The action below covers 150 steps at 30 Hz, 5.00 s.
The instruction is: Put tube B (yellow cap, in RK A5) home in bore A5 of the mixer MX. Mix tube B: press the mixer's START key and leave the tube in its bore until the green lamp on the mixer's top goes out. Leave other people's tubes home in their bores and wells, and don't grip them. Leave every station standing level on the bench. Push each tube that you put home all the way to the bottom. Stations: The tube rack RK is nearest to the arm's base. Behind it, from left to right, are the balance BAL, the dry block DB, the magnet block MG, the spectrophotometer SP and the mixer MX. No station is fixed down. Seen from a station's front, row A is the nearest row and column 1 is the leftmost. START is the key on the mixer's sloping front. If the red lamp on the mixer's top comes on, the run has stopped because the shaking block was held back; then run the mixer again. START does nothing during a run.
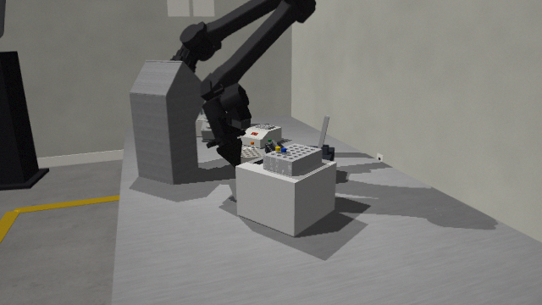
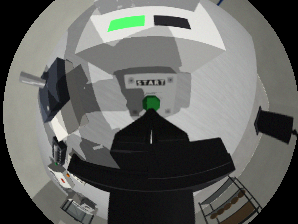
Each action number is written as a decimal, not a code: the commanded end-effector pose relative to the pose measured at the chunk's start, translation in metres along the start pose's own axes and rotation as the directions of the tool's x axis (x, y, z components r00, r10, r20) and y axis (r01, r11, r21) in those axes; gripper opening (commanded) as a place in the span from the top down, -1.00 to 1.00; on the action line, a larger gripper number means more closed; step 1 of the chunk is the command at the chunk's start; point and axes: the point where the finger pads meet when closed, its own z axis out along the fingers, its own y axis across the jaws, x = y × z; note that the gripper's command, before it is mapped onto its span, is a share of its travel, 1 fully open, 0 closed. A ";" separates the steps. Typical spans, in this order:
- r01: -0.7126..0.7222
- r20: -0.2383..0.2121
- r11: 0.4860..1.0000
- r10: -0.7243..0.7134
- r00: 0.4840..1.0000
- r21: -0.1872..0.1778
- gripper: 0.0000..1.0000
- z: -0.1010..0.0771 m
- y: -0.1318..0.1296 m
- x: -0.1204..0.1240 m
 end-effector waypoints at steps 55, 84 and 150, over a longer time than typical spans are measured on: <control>0.019 0.032 1.000 -0.019 0.999 0.002 1.00 -0.083 0.000 -0.011; -0.009 0.020 1.000 0.009 1.000 -0.001 1.00 -0.081 0.004 -0.008; -0.009 0.020 1.000 0.009 1.000 -0.001 1.00 -0.081 0.004 -0.008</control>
